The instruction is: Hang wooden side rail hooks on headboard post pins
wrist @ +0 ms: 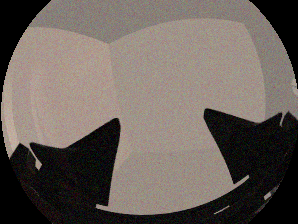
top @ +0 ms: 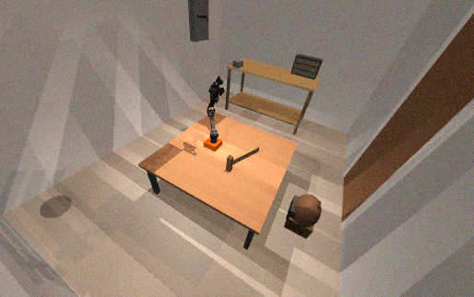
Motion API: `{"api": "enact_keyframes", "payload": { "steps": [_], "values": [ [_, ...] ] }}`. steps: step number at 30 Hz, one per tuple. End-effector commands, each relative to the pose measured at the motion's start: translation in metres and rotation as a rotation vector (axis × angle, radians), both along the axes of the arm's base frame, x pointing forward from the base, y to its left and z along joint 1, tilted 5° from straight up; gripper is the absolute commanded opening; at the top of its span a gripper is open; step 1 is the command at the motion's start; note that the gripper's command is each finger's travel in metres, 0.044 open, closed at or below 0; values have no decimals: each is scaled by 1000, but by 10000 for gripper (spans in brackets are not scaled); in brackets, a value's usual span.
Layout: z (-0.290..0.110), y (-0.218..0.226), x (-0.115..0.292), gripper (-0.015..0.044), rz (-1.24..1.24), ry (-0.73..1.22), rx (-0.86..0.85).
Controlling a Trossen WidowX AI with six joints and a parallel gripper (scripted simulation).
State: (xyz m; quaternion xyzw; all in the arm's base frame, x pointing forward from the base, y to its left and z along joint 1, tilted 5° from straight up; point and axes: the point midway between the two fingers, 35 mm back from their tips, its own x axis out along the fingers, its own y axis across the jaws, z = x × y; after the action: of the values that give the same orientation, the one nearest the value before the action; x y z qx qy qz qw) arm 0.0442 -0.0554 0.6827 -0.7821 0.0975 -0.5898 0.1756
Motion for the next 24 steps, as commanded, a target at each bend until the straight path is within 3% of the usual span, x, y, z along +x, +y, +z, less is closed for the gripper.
{"api": "enact_keyframes", "payload": {
  "steps": [1, 11, 24],
  "values": [
    [-1, -1, 1, 426, -1, 5, 3],
    [-50, -67, 75, 440, -61, 271, 156],
    [-154, -133, 166, 440, -105, 691, 324]
  ]
}}
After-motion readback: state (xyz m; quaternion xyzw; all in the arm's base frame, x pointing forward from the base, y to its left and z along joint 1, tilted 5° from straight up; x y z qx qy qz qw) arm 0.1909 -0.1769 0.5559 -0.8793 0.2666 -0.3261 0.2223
